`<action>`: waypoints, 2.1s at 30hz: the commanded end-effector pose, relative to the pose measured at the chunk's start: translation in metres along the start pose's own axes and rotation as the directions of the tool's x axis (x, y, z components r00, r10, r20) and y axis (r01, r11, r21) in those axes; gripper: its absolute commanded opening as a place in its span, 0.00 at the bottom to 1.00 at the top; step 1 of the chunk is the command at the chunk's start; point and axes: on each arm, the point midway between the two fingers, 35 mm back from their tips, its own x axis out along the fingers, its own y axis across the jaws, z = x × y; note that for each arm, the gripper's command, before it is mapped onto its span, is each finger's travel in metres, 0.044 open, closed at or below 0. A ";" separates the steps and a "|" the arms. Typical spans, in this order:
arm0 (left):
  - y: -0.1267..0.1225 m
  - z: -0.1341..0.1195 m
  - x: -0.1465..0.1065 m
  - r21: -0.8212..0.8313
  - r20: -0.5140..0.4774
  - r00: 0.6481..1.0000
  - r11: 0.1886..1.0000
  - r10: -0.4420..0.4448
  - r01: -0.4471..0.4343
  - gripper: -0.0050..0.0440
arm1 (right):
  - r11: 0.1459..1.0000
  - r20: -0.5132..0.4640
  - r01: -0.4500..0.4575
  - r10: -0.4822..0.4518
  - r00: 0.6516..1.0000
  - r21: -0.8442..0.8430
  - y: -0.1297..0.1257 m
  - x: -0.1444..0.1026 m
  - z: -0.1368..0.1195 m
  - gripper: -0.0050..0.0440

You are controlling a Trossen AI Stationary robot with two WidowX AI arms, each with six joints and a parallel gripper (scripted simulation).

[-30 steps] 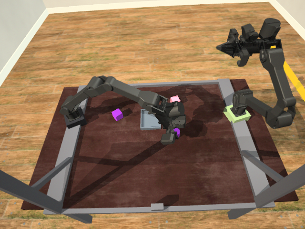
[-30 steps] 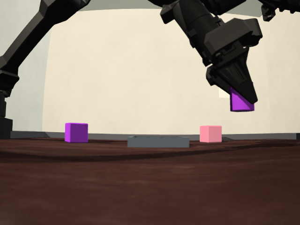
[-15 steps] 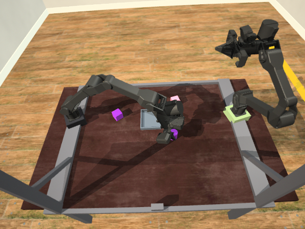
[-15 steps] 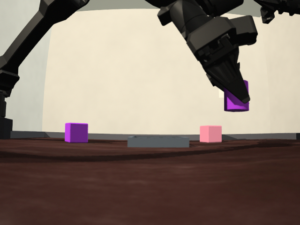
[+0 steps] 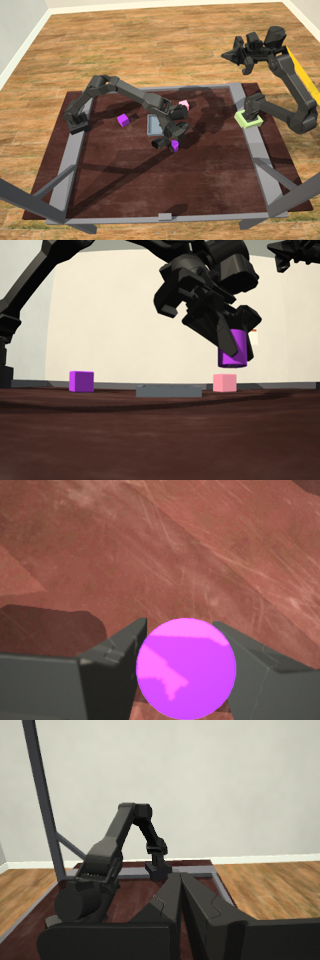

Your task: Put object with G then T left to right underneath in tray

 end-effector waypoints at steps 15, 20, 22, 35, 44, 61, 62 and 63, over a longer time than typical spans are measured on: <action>-0.047 -0.006 -0.026 0.477 0.194 0.933 0.861 -0.302 0.179 0.38 | 1.000 0.007 0.003 -0.003 1.000 -0.002 -0.001 0.017 -0.032 0.00; -0.061 -0.012 -0.032 0.596 0.247 0.888 0.784 -0.387 0.176 0.38 | 1.000 0.008 0.003 -0.003 1.000 -0.002 -0.001 0.022 -0.042 0.00; -0.066 -0.014 -0.035 0.639 0.268 0.867 0.751 -0.419 0.165 0.38 | 1.000 0.008 0.003 -0.003 1.000 -0.002 0.000 0.024 -0.046 0.00; -0.093 -0.025 -0.056 0.810 0.387 0.729 0.586 -0.565 0.024 0.38 | 1.000 0.008 0.003 -0.003 1.000 -0.002 0.004 0.034 -0.068 0.00; -0.109 -0.033 -0.075 0.857 0.472 0.608 0.494 -0.638 -0.147 0.38 | 1.000 0.009 0.003 -0.003 1.000 -0.002 0.008 0.041 -0.084 0.00; -0.116 -0.038 -0.083 0.854 0.514 0.536 0.457 -0.669 -0.249 0.38 | 1.000 0.015 0.002 -0.002 1.000 -0.005 0.011 0.044 -0.088 0.00; -0.116 -0.038 -0.083 0.854 0.514 0.536 0.457 -0.669 -0.249 0.38 | 1.000 0.015 0.002 -0.002 1.000 -0.005 0.011 0.044 -0.088 0.00; -0.116 -0.038 -0.082 0.855 0.512 0.540 0.459 -0.668 -0.243 0.38 | 1.000 0.015 0.002 -0.002 1.000 -0.005 0.011 0.044 -0.088 0.00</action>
